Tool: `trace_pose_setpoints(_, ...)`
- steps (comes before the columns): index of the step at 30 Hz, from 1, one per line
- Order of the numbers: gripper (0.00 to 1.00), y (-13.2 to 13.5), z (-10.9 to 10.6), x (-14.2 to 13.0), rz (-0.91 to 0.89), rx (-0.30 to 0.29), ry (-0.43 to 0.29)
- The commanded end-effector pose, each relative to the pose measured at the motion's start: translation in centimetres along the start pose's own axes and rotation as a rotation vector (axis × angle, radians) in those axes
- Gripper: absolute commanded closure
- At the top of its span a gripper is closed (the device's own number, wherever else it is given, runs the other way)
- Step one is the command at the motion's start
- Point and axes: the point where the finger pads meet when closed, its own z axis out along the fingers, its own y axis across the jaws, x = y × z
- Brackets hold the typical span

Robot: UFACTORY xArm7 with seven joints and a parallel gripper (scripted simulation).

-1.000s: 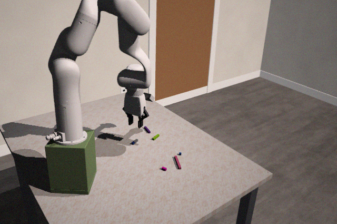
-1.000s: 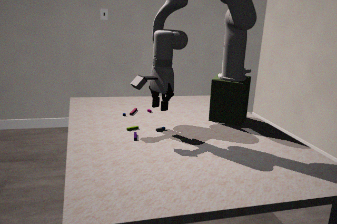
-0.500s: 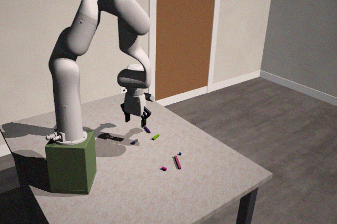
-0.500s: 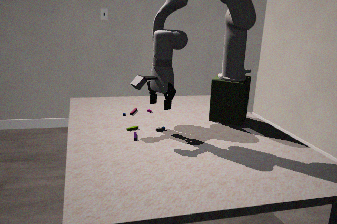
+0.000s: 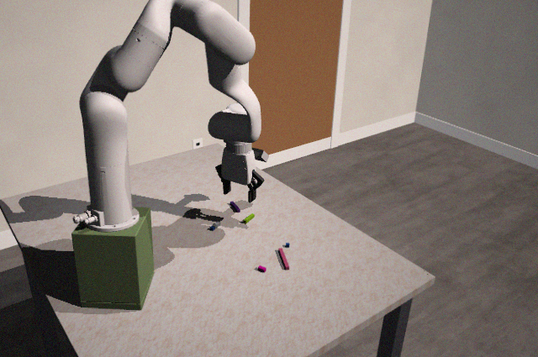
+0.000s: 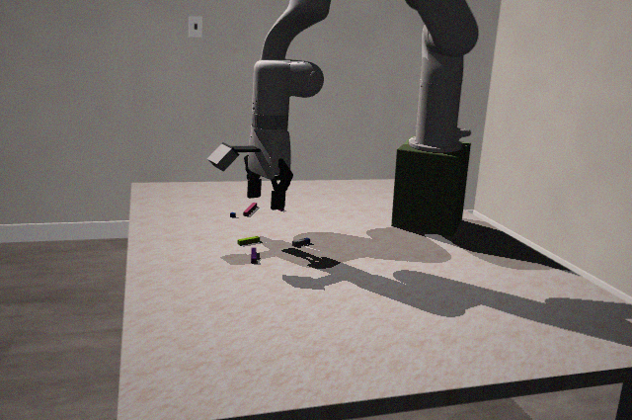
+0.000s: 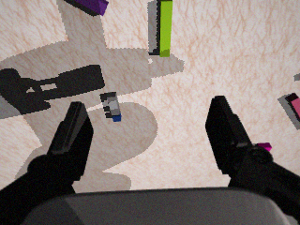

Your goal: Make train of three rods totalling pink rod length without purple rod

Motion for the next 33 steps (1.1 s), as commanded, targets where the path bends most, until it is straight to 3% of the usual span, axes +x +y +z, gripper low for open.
trace_pose_setpoints(1,0.0,1.94,1.23,2.62,0.011,0.009,-0.012)
trace_pose_setpoints(2,0.0,1.94,1.23,2.62,0.011,0.009,-0.012)
trace_pose_setpoints(3,0.76,1.94,1.23,2.62,0.011,0.009,-0.012)
trace_pose_setpoints(33,0.76,1.94,1.23,2.62,0.011,0.009,-0.012)
